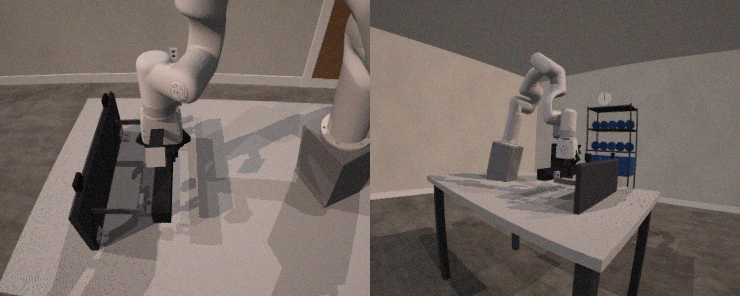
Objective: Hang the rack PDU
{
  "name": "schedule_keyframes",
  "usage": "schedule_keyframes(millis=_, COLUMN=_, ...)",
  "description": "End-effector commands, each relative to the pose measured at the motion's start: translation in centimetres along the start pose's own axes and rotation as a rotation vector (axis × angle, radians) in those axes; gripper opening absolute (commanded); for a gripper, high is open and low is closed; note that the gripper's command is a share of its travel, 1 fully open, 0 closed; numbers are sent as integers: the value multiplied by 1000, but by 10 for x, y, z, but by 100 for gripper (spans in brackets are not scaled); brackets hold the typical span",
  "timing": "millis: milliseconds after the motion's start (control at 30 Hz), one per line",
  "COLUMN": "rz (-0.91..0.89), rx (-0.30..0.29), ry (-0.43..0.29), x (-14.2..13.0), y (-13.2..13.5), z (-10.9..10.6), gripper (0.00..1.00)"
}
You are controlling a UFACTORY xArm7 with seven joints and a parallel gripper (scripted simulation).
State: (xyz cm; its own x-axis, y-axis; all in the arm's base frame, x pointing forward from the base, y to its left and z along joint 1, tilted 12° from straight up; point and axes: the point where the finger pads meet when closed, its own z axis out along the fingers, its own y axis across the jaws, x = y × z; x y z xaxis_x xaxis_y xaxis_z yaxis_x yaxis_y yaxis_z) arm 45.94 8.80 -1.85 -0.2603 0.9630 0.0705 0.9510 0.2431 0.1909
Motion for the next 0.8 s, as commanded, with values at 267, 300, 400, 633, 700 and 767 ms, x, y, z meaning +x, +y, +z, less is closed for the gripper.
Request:
schedule_keyframes(millis=267, rz=0, rx=-5, ry=-1, x=0, y=8, z=-1, gripper=0)
schedule_keyframes(millis=300, rz=0, rx=-5, ry=-1, x=0, y=9, z=-1, gripper=0)
schedule_keyframes(millis=400, rz=0, rx=-5, ry=-1, x=0, y=12, z=-1, gripper=0)
schedule_keyframes(millis=633, rz=0, rx=-5, ry=-1, x=0, y=18, z=-2, gripper=0)
schedule_keyframes(millis=700, rz=0, rx=-5, ry=-1, x=0, y=19, z=-2, gripper=0)
schedule_keyframes(millis=767, rz=0, rx=-5, ry=-1, x=0, y=20, z=-2, gripper=0)
